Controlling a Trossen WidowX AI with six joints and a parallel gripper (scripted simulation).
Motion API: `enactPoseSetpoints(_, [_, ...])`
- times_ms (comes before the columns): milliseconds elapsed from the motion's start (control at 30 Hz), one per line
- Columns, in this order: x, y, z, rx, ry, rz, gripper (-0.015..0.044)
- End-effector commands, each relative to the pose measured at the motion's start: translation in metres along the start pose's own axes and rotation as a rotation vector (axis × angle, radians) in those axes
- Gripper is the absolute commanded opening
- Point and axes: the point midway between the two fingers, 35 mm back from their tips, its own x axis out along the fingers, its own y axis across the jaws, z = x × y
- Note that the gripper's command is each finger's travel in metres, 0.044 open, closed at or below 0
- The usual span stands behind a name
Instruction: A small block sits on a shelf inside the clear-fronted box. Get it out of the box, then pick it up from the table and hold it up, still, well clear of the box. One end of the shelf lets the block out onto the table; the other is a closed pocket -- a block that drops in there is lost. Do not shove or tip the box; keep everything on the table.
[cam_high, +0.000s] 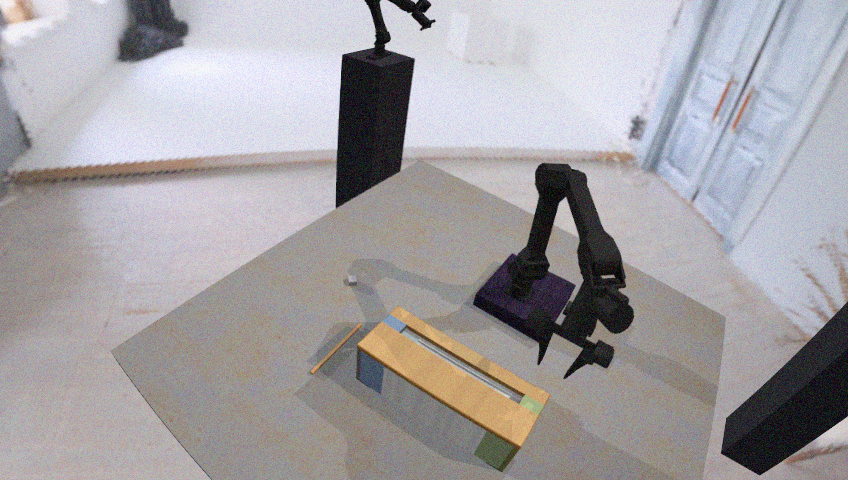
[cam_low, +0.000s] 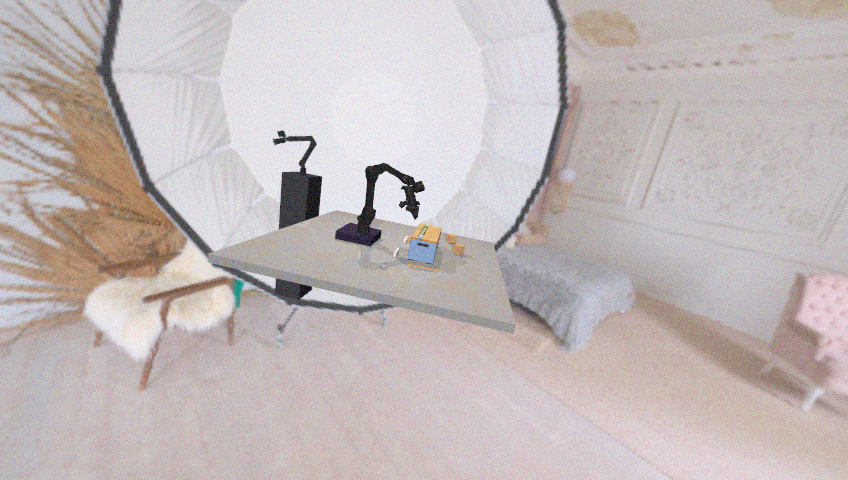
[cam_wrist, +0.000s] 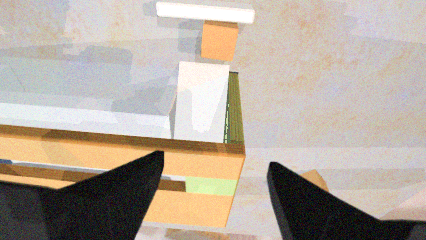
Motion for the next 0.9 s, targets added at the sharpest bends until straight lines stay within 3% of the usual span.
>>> enactPoseSetpoints(0, [0.027,0.000,0.012,-0.016,-0.002,0.009,0.0285])
enactPoseSetpoints(167, [0.078,0.003,0.041,-0.016,-0.003,0.009,0.0285])
enactPoseSetpoints(867, [0.105,0.003,0.051,-0.016,-0.003,0.009,0.0285])
